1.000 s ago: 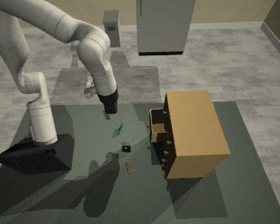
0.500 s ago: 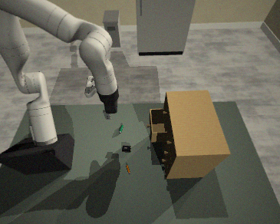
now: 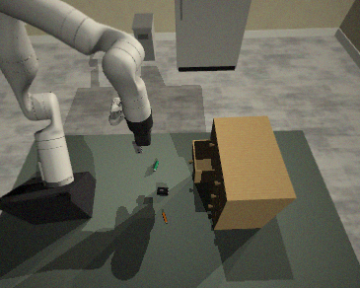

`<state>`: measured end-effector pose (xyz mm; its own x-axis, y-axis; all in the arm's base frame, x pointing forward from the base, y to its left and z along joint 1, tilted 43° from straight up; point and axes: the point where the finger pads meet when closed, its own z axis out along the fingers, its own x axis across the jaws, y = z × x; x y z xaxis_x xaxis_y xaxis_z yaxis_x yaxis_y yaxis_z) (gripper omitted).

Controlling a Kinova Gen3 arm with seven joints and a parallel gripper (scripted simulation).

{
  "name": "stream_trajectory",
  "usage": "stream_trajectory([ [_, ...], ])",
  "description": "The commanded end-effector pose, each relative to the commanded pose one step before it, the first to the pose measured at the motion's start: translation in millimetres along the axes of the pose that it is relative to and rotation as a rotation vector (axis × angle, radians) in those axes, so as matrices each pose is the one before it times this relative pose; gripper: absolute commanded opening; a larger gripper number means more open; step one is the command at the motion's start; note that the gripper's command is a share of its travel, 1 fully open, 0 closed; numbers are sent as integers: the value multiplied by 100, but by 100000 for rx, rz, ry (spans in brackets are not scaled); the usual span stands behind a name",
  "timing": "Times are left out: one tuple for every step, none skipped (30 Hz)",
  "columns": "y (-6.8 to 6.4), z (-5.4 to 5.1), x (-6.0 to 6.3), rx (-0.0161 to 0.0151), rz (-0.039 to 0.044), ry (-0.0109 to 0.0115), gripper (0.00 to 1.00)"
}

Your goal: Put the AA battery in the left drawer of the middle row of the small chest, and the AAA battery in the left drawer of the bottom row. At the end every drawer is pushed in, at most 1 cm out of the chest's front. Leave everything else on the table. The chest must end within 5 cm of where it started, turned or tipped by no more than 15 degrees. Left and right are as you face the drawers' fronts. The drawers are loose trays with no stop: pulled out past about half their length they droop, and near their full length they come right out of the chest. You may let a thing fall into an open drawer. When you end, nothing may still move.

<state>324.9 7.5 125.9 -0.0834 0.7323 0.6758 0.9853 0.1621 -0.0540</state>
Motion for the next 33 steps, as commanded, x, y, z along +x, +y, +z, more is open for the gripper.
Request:
stream_trajectory([
  [31,-47,-23,-134,27,-71,67],
  [0,0,0,0,0,0,67],
  [0,0,0,0,0,0,67],
  [0,0,0,0,0,0,67],
  [0,0,0,0,0,0,67],
  [0,0,0,0,0,0,67],
  [0,0,0,0,0,0,67],
  [0,0,0,0,0,0,67],
  [0,0,0,0,0,0,67],
  [0,0,0,0,0,0,67],
  [0,0,0,0,0,0,67],
  [0,0,0,0,0,0,67],
  [0,0,0,0,0,0,67],
  [0,0,0,0,0,0,67],
  [0,0,0,0,0,0,67],
  [0,1,1,0,5,1,67],
  [2,5,4,-1,33,7,67],
  [4,13,11,-2,88,20,67],
  [8,24,21,-4,167,37,67],
  [12,38,33,-6,267,59,67],
  [18,55,47,-9,386,86,67],
  [24,74,64,-11,522,115,67],
  [30,95,82,-14,674,148,67],
  [36,118,102,-15,839,182,67],
  [42,143,123,-17,1016,218,67],
  [48,168,145,-17,1202,255,67],
  [53,195,167,-16,1397,292,67],
  [57,222,189,-13,1599,328,67],
  [60,249,211,-9,1806,363,67],
  [0,0,0,0,0,0,67],
  [0,0,0,0,0,0,67],
  [62,277,233,-3,2018,395,67],
  [62,304,253,5,2232,425,67],
])
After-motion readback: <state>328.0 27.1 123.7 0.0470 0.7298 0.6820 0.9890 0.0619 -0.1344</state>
